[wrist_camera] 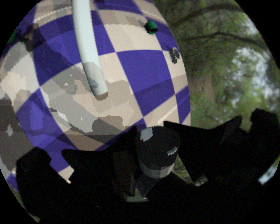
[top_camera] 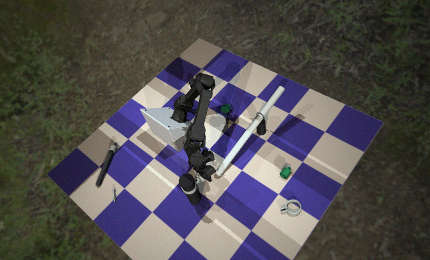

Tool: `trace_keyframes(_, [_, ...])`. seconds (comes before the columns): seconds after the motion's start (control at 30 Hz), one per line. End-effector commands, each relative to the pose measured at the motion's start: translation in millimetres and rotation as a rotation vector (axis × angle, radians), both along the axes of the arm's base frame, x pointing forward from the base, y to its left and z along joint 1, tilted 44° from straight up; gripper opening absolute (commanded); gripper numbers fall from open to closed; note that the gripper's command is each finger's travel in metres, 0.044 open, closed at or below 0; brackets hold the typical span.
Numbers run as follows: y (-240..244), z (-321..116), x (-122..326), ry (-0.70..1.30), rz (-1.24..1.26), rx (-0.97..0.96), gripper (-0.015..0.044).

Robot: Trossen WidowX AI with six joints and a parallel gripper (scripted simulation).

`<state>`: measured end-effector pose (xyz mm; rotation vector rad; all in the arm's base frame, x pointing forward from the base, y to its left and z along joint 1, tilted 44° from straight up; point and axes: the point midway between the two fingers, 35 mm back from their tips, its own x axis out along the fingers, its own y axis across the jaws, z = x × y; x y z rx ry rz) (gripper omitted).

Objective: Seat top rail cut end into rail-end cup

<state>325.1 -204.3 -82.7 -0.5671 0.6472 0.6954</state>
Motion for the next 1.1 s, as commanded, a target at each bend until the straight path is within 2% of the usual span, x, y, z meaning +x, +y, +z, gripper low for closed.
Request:
trace_keyframes(0.0, [1, -1, -3, -0.009, 0.012, -0.001, 0.0000])
trace_keyframes(1.07, [5, 0, -18, -0.116, 0.132, -0.026, 0.0000])
